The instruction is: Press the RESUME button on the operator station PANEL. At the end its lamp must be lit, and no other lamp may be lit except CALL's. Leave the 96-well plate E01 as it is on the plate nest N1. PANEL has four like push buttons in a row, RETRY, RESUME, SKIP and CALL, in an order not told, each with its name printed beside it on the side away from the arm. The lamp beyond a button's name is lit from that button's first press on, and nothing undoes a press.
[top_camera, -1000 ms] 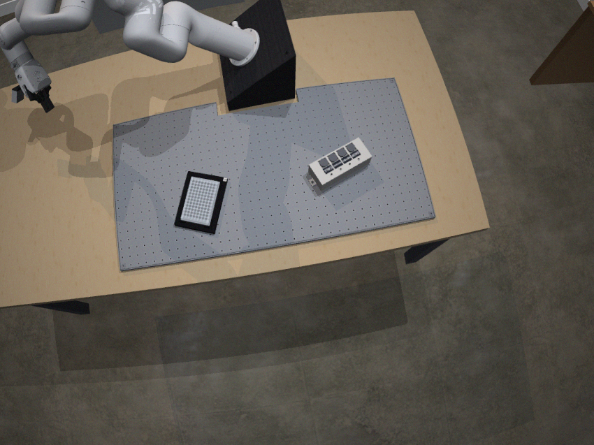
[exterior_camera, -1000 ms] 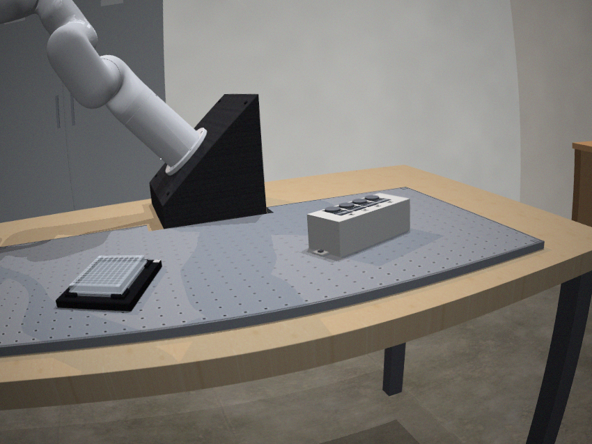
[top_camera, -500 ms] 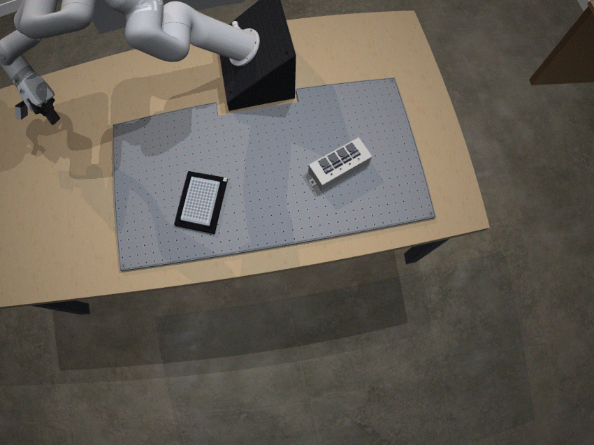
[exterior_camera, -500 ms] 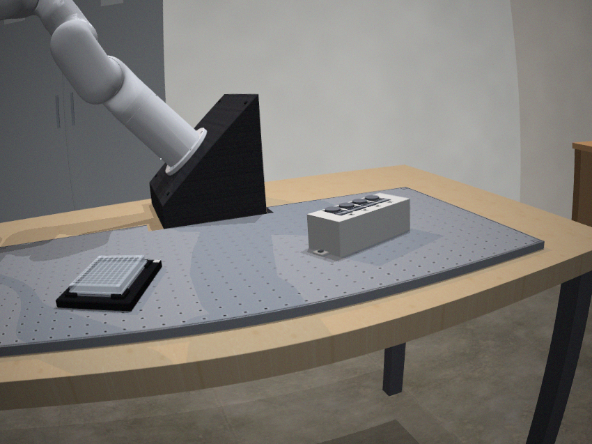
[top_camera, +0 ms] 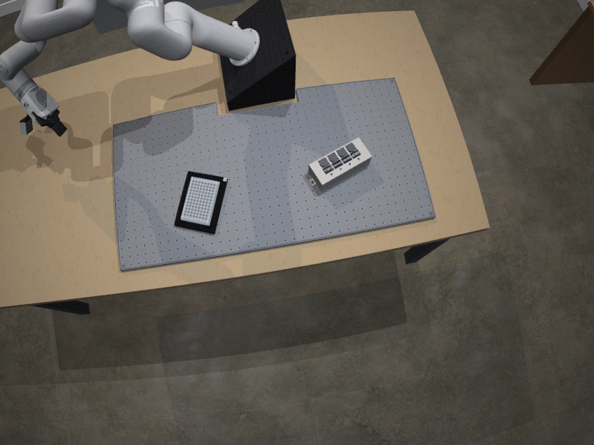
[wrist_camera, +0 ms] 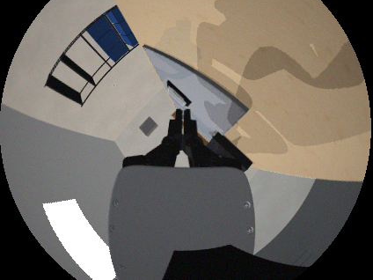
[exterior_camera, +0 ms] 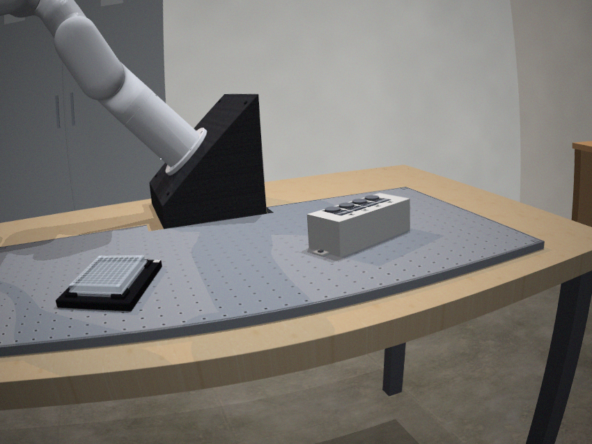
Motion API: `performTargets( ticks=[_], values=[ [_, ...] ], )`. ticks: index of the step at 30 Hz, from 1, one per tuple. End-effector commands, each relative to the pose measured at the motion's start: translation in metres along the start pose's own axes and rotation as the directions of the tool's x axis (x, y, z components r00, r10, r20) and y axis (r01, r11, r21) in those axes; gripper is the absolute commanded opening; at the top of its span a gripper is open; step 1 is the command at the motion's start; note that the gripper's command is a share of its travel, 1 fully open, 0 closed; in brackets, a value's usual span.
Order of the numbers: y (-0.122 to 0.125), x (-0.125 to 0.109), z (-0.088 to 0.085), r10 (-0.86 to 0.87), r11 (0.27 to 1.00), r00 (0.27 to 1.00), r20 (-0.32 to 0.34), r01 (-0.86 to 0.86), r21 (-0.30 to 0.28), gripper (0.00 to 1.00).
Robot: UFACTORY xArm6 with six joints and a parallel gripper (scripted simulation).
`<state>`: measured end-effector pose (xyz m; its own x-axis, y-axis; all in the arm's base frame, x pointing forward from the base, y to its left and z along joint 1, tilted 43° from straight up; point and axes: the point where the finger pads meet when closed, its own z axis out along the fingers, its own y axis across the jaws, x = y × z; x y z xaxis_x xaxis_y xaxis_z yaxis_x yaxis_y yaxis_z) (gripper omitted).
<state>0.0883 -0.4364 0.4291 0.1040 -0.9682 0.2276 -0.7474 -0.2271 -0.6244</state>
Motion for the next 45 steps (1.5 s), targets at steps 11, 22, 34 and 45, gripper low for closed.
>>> performTargets(
  ticks=[11,22,34,45],
  values=[
    [-0.025,-0.011,0.037,-0.059,0.998,0.994,0.09,0.061,-0.026,0.0],
    [-0.047,-0.027,0.071,-0.12,0.99,0.976,0.183,0.131,-0.048,0.0],
    [-0.07,-0.048,0.106,-0.162,0.982,0.958,0.239,0.181,-0.061,0.0],
    [-0.086,-0.064,0.129,-0.204,0.97,0.934,0.292,0.234,-0.072,0.0]
  ],
)
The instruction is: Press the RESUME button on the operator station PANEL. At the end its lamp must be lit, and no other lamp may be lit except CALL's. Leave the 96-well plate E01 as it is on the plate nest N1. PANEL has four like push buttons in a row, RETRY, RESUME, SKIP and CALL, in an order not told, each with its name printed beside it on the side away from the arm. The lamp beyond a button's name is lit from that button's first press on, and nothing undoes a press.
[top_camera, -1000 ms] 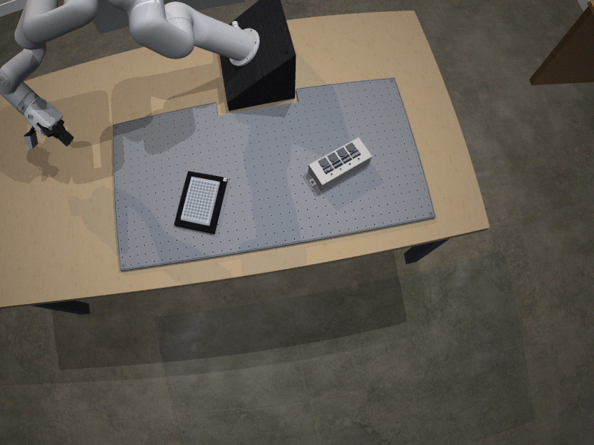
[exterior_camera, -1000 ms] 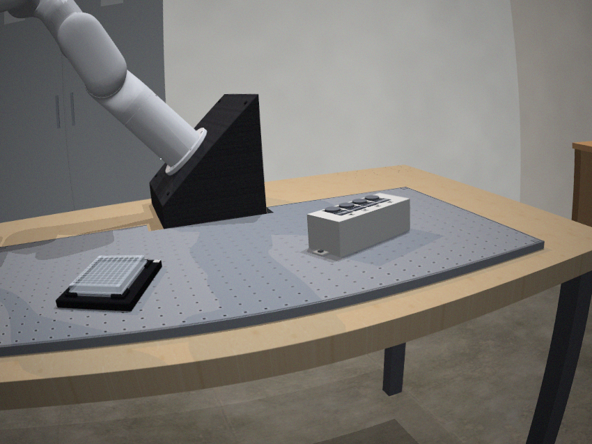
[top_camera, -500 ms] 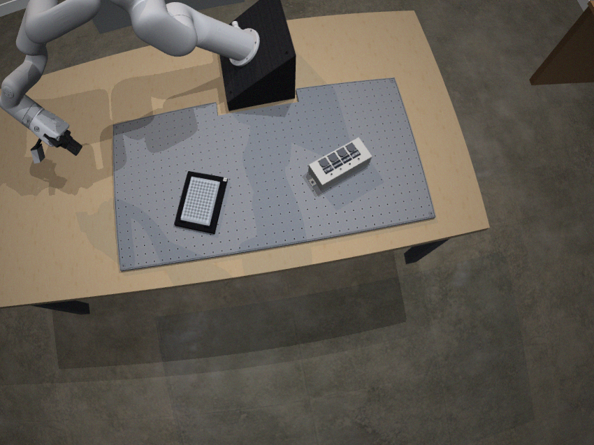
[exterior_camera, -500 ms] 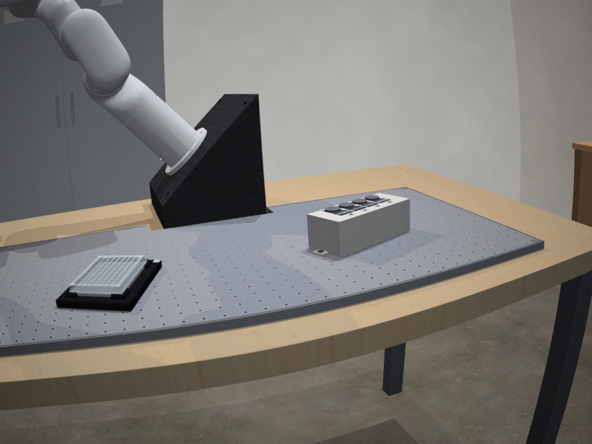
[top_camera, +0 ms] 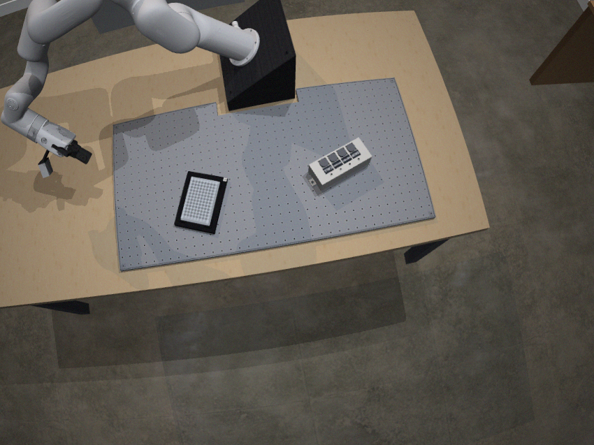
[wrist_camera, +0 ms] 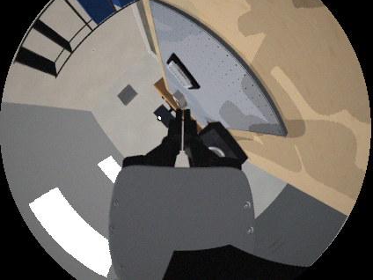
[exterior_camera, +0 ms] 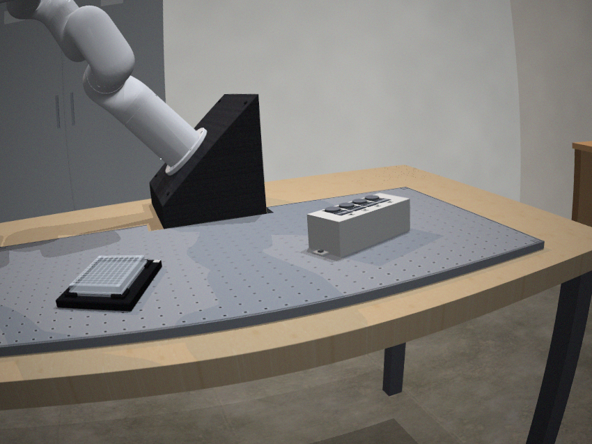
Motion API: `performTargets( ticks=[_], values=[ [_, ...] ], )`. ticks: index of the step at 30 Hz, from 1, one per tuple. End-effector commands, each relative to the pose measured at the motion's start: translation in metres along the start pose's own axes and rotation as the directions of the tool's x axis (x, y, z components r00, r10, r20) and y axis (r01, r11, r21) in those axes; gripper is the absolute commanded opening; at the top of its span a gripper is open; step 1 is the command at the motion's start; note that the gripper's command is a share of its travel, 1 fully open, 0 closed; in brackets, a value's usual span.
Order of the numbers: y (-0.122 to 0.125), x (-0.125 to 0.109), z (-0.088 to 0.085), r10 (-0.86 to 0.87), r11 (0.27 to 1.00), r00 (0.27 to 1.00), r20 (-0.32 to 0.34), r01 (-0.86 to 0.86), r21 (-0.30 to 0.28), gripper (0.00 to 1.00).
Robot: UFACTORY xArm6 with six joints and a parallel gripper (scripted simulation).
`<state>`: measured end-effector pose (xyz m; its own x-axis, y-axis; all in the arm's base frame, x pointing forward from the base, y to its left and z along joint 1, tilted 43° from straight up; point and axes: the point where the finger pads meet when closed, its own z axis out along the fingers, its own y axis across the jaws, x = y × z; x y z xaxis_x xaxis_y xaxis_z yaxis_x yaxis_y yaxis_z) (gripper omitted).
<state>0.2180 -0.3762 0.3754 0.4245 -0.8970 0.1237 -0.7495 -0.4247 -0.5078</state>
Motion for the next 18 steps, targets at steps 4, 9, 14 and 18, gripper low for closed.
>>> performTargets(
  ticks=[4,9,14,18],
  values=[
    [-0.022,-0.007,0.022,-0.066,0.997,0.996,0.062,0.068,-0.033,0.0],
    [-0.032,-0.011,0.034,-0.066,0.997,0.996,0.062,0.068,-0.033,0.0],
    [-0.044,-0.017,0.048,-0.118,0.991,0.987,0.11,0.125,-0.056,0.0],
    [-0.051,-0.021,0.055,-0.118,0.991,0.987,0.11,0.125,-0.056,0.0]
  ],
)
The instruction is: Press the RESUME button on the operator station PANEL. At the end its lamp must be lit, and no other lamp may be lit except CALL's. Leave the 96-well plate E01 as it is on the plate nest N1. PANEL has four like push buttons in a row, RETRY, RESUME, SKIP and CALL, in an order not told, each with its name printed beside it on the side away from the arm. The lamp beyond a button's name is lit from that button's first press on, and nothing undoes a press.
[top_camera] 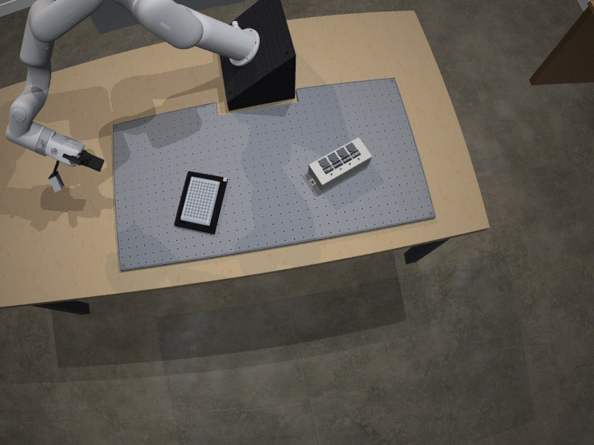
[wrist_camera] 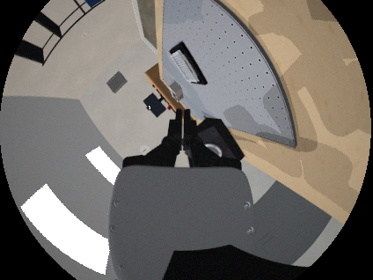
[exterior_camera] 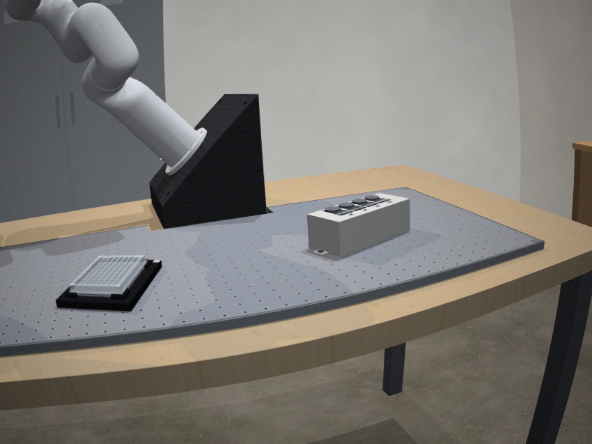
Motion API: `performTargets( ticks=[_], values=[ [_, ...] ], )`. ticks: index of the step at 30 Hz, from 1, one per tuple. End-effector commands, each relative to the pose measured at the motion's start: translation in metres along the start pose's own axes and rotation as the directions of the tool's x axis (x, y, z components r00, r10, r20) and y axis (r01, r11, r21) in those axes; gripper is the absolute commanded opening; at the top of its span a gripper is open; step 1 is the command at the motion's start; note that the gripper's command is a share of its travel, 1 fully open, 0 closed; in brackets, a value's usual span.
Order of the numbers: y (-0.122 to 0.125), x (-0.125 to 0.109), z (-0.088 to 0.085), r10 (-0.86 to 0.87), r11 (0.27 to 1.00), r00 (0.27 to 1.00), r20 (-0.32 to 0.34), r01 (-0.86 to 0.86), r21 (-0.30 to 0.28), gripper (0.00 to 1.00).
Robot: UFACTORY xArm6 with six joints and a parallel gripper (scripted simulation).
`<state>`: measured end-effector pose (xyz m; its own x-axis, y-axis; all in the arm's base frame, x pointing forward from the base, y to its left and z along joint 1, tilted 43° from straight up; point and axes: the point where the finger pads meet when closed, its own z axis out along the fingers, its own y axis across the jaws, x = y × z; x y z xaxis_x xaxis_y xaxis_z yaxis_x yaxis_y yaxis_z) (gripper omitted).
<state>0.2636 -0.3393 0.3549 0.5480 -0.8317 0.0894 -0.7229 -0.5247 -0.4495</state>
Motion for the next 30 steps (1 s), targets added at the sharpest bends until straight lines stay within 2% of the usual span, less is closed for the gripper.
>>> performTargets(
  ticks=[1,4,7,10,13,19,21,25,28,30],
  values=[
    [-0.013,-0.002,0.011,-0.016,1.0,1.0,0.009,0.016,-0.009,0.0],
    [-0.023,-0.006,0.021,-0.072,0.997,0.996,0.054,0.074,-0.037,0.0],
    [-0.034,-0.01,0.031,-0.072,0.997,0.996,0.054,0.074,-0.037,0.0],
    [-0.034,-0.01,0.031,-0.072,0.997,0.996,0.054,0.074,-0.037,0.0],
    [-0.044,-0.015,0.041,-0.13,0.989,0.987,0.097,0.136,-0.063,0.0],
    [-0.055,-0.019,0.051,-0.13,0.989,0.987,0.097,0.136,-0.063,0.0],
    [-0.061,-0.023,0.058,-0.179,0.978,0.975,0.131,0.19,-0.083,0.0],
    [-0.075,-0.031,0.071,-0.188,0.976,0.973,0.138,0.2,-0.087,0.0],
    [-0.075,-0.031,0.071,-0.188,0.976,0.973,0.138,0.2,-0.087,0.0],
    [-0.081,-0.035,0.077,-0.236,0.961,0.957,0.17,0.256,-0.105,0.0]
  ],
)
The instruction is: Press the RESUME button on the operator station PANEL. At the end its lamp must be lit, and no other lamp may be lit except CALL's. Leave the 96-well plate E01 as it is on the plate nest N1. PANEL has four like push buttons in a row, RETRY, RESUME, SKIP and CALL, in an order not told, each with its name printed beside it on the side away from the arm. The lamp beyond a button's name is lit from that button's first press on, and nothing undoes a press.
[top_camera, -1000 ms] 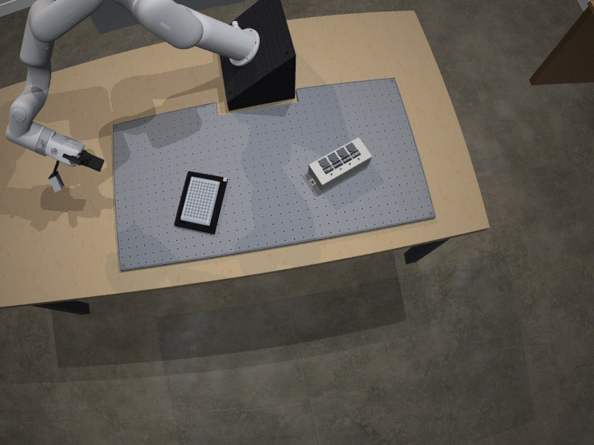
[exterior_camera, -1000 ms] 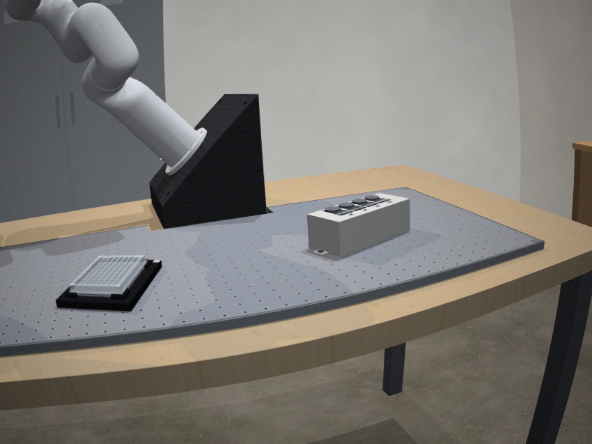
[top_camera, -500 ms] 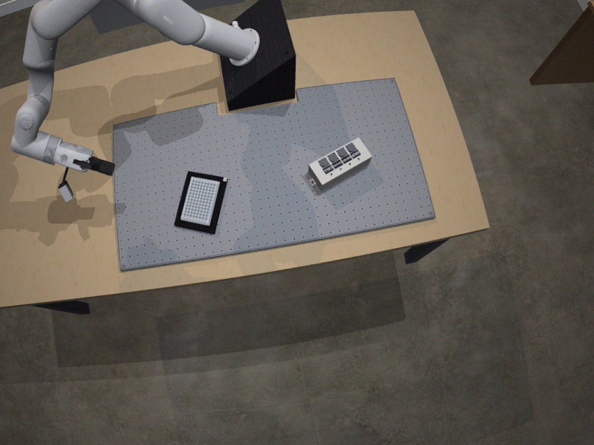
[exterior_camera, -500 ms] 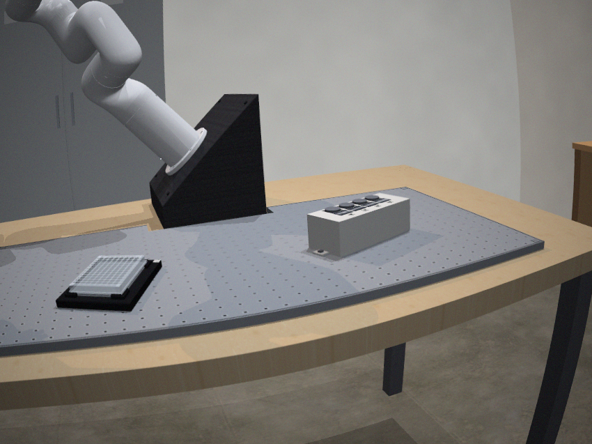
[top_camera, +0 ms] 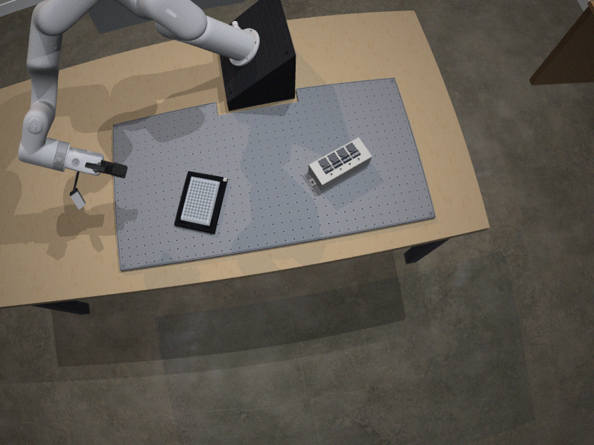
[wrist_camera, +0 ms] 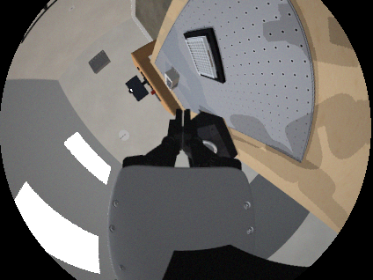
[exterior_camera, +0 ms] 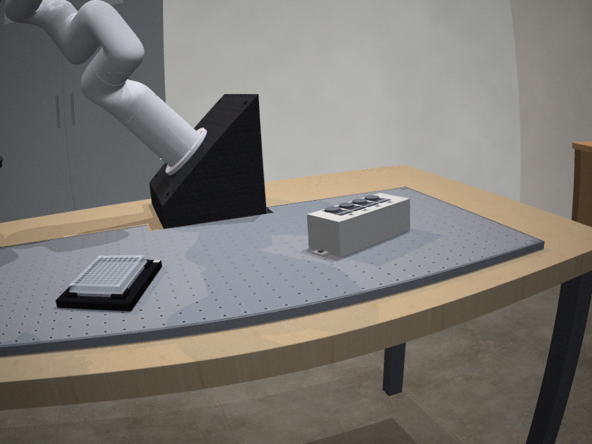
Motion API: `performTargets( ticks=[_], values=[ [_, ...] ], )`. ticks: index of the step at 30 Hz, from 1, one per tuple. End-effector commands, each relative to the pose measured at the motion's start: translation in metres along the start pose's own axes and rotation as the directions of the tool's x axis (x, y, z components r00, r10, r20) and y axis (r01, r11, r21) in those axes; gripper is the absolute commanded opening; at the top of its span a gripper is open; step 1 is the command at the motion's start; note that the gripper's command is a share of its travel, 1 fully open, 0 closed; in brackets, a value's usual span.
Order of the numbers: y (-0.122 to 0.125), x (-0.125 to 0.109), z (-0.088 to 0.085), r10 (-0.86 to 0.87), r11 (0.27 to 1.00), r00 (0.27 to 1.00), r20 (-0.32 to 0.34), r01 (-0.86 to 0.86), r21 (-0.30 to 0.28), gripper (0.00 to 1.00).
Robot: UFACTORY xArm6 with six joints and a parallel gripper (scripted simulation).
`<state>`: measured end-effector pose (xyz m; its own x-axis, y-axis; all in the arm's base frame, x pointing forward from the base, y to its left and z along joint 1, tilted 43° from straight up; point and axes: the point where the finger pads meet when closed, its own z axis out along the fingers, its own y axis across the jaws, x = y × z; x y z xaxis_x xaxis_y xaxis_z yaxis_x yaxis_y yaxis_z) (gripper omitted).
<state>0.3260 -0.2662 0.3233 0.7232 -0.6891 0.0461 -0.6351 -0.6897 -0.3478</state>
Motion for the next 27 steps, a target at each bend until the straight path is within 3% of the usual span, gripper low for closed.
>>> performTargets(
  ticks=[1,8,11,27],
  values=[
    [-0.017,-0.003,0.011,-0.07,0.997,0.997,0.034,0.071,-0.036,0.0],
    [-0.029,-0.006,0.02,-0.07,0.997,0.997,0.034,0.071,-0.036,0.0],
    [-0.04,-0.01,0.029,-0.134,0.988,0.989,0.067,0.139,-0.065,0.0],
    [-0.077,-0.026,0.056,-0.226,0.966,0.968,0.11,0.238,-0.104,0.0]
  ],
)
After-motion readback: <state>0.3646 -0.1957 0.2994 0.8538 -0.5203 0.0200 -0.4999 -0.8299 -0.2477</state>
